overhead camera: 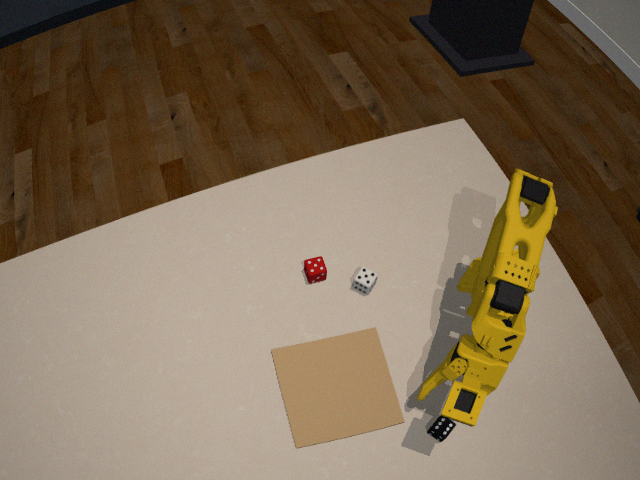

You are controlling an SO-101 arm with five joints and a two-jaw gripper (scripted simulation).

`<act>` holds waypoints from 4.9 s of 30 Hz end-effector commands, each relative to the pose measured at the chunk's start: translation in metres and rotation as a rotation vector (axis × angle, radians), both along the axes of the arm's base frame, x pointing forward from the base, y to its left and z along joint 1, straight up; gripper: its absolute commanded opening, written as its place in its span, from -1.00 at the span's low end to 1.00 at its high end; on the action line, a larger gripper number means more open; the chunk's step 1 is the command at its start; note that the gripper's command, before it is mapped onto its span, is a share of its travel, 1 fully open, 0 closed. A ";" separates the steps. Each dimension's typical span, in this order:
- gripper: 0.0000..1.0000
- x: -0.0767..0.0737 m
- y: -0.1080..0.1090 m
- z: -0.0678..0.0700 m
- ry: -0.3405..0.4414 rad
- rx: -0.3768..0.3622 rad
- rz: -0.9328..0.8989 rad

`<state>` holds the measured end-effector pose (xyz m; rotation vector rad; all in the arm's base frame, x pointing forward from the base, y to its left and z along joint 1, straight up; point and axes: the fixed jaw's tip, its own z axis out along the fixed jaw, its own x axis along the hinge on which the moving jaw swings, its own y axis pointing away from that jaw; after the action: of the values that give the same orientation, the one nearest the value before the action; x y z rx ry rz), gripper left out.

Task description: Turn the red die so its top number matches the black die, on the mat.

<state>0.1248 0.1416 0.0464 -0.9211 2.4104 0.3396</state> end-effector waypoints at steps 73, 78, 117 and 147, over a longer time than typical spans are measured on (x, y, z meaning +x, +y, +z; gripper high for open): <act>-0.37 0.076 -0.255 0.013 -0.071 0.007 -1.351; -0.37 0.076 -0.255 0.013 -0.071 0.007 -1.351; -0.37 0.077 -0.258 0.016 -0.089 0.012 -1.364; -0.37 0.083 -0.262 0.075 -0.390 0.049 -1.349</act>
<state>0.2028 -0.1165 0.0930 0.7187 2.2077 -0.2442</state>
